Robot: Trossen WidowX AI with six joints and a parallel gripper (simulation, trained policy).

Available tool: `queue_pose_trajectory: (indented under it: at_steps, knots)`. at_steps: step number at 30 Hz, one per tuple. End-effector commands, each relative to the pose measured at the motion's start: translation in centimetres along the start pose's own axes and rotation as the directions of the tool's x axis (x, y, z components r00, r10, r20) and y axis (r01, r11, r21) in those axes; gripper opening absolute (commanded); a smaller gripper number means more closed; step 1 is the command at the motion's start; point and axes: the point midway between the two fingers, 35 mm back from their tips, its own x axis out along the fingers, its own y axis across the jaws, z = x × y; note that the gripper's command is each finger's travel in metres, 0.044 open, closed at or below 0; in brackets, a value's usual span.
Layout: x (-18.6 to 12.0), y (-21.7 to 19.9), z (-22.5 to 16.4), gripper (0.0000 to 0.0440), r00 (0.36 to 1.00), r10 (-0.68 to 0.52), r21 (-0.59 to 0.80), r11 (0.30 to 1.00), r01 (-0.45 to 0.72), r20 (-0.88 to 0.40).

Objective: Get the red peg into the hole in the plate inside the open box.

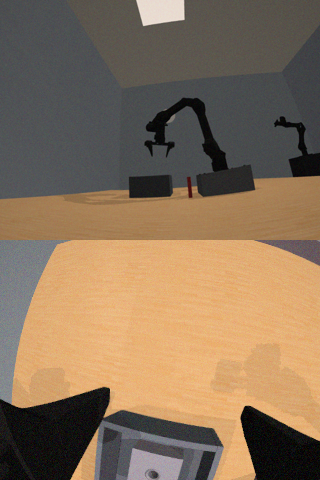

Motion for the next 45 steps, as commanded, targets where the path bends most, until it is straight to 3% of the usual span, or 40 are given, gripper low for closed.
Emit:
queue_pose_trajectory:
  at_steps: [1, 10, 21, 34, 45]
  knots:
    - [-1.3, 0.5, -3.7, 0.0440, 0.999, -0.004, -0.088, 0.996, 0.001, -0.043]
    - [-4.0, -0.3, -12.9, 0.0440, 0.985, -0.062, -0.289, 0.957, 0.013, -0.162]
    - [-7.0, -4.4, -21.5, 0.0440, 0.950, -0.191, -0.458, 0.887, 0.059, -0.248]
    - [-8.6, -10.5, -28.3, 0.0440, 0.902, -0.357, -0.585, 0.795, 0.157, -0.243]
    - [-7.8, -13.8, -32.2, 0.0440, 0.886, -0.421, -0.661, 0.724, 0.197, -0.197]
